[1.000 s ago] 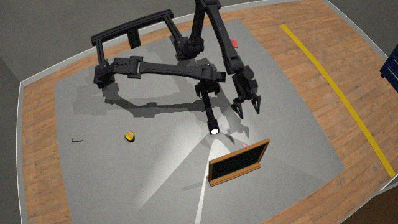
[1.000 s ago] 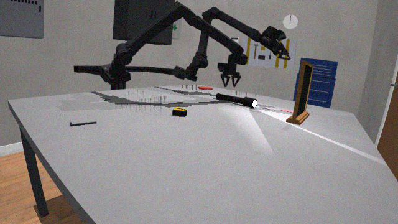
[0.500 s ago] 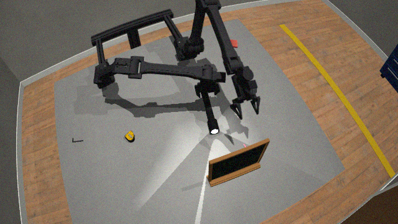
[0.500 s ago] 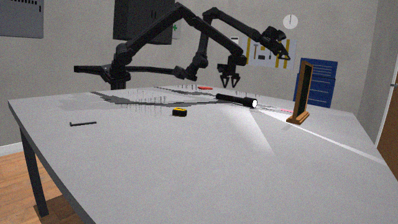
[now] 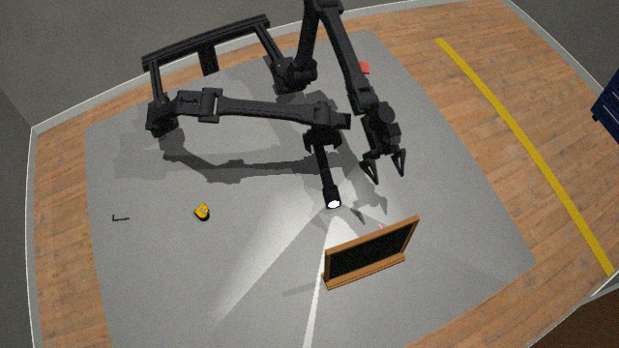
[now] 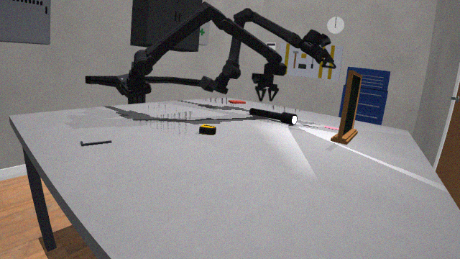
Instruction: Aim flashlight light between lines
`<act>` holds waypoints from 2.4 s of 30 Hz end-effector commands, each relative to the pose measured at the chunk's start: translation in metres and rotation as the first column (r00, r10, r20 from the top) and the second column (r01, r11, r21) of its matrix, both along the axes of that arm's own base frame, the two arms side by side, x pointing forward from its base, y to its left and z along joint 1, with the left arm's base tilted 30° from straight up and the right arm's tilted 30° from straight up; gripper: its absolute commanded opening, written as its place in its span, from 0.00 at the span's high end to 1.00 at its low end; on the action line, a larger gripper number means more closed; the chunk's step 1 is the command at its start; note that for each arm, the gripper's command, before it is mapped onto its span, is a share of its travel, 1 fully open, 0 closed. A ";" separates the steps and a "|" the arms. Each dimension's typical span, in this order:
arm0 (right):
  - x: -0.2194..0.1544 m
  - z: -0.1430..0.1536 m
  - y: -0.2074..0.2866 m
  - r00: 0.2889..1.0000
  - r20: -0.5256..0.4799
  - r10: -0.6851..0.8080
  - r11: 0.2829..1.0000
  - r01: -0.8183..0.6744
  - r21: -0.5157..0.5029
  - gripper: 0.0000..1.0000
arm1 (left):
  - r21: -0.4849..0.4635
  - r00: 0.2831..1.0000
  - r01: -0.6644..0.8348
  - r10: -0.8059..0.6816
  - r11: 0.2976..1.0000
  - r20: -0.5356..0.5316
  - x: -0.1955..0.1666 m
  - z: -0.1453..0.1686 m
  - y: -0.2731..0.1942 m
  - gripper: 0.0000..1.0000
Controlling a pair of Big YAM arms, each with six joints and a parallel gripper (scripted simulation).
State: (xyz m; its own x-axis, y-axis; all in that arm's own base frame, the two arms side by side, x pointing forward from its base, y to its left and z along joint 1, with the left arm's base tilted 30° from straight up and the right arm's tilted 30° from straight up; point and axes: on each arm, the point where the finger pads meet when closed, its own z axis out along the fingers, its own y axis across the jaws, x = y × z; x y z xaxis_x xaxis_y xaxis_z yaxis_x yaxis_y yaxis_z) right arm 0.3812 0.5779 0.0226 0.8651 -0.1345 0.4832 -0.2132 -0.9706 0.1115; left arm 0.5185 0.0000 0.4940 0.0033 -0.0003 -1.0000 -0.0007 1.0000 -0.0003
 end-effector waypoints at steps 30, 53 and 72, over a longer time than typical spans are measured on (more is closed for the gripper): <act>0.036 -0.033 -0.002 1.000 0.015 -0.004 0.999 0.004 0.035 0.05 | -0.001 0.998 -0.002 0.002 1.000 0.068 0.002 0.040 0.000 0.00; 0.053 -0.064 -0.014 1.000 0.012 -0.011 1.000 0.011 0.025 0.05 | -0.001 0.998 -0.002 0.002 1.000 0.068 0.002 0.040 0.000 0.00; 0.055 -0.043 -0.009 1.000 0.018 -0.009 0.999 0.009 0.038 0.71 | -0.001 0.994 -0.001 0.001 1.000 0.113 -0.016 0.062 0.000 0.00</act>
